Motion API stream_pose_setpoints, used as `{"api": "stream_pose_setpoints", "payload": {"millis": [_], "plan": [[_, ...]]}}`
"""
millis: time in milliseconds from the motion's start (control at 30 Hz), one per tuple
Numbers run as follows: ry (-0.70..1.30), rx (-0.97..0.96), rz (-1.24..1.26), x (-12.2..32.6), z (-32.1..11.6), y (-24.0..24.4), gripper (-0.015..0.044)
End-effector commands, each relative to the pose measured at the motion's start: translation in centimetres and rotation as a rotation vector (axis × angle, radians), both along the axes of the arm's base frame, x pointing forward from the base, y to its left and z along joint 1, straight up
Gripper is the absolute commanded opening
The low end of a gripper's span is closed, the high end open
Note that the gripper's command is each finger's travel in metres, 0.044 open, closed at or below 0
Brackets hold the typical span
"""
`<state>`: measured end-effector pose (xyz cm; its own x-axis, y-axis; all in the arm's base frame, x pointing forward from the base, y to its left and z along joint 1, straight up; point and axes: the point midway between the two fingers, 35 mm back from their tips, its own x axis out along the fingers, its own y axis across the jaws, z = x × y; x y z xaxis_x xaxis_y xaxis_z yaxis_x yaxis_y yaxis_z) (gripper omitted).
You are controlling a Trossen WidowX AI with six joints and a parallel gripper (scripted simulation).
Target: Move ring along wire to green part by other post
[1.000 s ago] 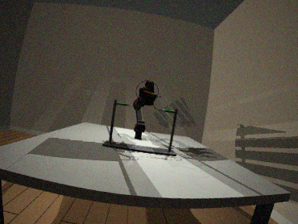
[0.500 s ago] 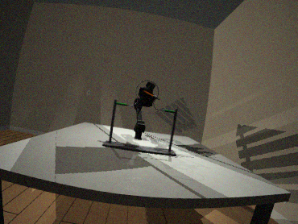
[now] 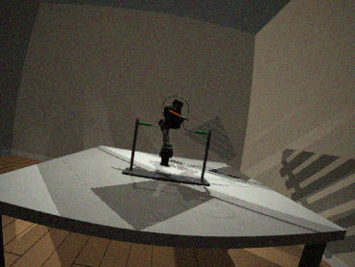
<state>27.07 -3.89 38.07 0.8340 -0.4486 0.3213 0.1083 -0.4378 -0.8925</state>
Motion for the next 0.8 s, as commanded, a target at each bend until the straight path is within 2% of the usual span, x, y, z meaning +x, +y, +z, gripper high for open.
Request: {"api": "stream_pose_setpoints", "payload": {"millis": [0,767], "plan": [[0.000,0.045,0.003,0.0,-0.9,-0.4,-0.0150],[-0.023,0.540,0.009,0.1,-8.3,-1.1,-0.0150]]}}
